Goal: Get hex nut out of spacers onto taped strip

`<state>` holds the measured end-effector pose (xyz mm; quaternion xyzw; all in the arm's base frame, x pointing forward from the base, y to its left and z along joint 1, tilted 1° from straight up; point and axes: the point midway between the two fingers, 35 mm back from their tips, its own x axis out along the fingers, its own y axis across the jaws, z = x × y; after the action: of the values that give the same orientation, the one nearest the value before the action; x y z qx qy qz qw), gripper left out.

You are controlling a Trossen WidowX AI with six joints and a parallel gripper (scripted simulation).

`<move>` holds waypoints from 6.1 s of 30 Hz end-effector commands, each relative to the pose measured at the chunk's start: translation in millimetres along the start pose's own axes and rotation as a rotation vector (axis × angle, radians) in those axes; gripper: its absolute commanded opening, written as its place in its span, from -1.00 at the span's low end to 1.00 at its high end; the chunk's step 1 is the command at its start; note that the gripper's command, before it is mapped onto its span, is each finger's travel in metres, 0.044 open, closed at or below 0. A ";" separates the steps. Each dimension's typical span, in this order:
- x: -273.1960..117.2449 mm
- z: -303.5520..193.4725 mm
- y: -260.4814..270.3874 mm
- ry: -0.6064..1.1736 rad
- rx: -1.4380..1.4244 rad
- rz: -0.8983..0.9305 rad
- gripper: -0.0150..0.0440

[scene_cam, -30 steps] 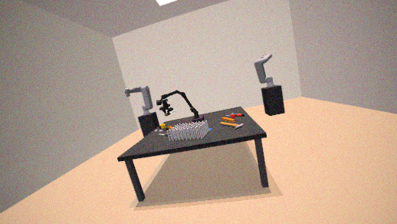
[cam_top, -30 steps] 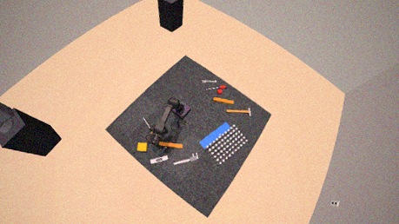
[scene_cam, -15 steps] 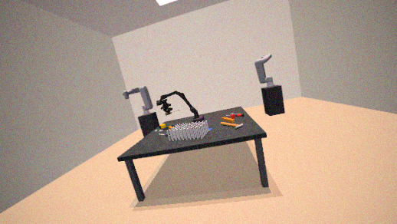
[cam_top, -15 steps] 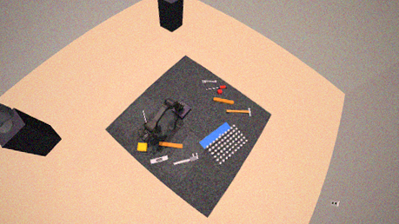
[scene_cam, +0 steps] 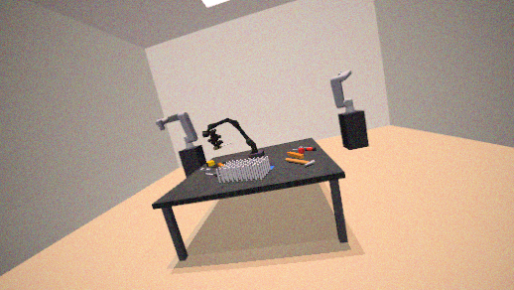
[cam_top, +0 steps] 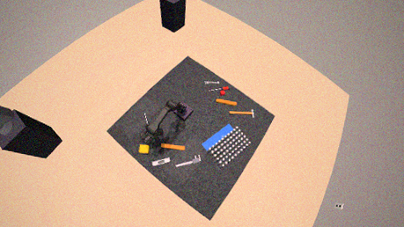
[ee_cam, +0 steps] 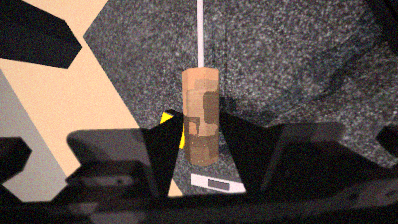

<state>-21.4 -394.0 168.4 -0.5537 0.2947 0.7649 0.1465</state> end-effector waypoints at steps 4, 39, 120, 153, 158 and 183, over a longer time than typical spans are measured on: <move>7.4 -1.4 -1.1 -0.008 0.003 0.000 -0.49; 35.6 -12.6 -5.5 -0.008 0.004 0.000 -0.49; 100.2 -30.6 -24.5 -0.008 0.004 0.000 -0.49; 125.5 -34.5 -35.5 -0.008 0.003 0.000 -0.49; 129.2 -34.9 -37.3 -0.008 0.003 0.000 -0.49; 141.8 -37.6 -43.2 -0.001 0.001 -0.001 -0.22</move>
<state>-17.8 -397.4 15.0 -0.5535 0.2943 0.7651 0.1473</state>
